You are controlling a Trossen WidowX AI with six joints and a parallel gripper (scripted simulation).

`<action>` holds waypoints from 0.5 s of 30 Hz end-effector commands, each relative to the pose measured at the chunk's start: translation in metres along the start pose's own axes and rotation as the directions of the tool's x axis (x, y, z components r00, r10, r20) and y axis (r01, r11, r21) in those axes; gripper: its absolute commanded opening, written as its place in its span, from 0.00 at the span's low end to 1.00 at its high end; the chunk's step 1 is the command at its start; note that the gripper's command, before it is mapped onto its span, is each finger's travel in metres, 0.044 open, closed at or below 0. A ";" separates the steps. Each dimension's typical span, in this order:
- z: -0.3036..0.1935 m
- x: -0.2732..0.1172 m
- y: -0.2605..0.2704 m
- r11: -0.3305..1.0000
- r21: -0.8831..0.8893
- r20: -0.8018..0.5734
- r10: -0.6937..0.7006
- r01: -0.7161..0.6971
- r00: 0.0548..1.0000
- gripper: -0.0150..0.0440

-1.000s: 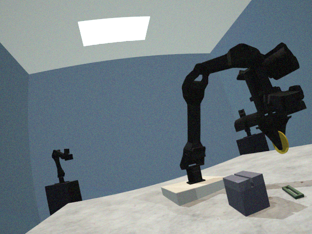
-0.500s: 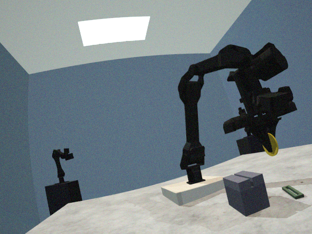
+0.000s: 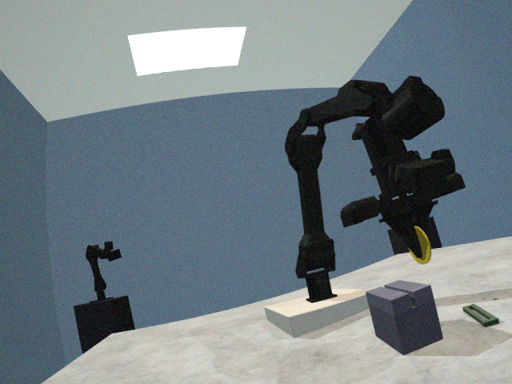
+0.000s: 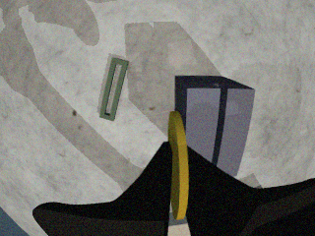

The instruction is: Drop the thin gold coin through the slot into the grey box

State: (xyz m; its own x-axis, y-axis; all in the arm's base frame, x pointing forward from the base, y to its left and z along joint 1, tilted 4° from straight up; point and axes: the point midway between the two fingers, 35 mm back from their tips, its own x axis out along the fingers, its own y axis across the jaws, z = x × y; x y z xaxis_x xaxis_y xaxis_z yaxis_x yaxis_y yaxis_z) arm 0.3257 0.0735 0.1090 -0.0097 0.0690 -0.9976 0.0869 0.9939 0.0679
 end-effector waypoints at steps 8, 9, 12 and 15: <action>-0.009 0.002 -0.028 1.000 -0.004 -0.002 -0.007 0.007 1.000 0.25; -0.010 0.002 -0.030 1.000 -0.004 -0.002 -0.007 0.007 1.000 0.25; -0.013 0.002 -0.037 1.000 -0.004 -0.002 -0.008 0.008 1.000 0.25; -0.016 0.003 -0.043 1.000 -0.004 -0.003 -0.008 0.008 1.000 0.25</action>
State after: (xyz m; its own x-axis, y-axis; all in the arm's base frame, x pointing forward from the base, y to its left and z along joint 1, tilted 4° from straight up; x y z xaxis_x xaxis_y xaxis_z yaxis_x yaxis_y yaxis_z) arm 0.3103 0.0390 0.1055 -0.0107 0.0667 -0.9977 0.0868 0.9941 0.0655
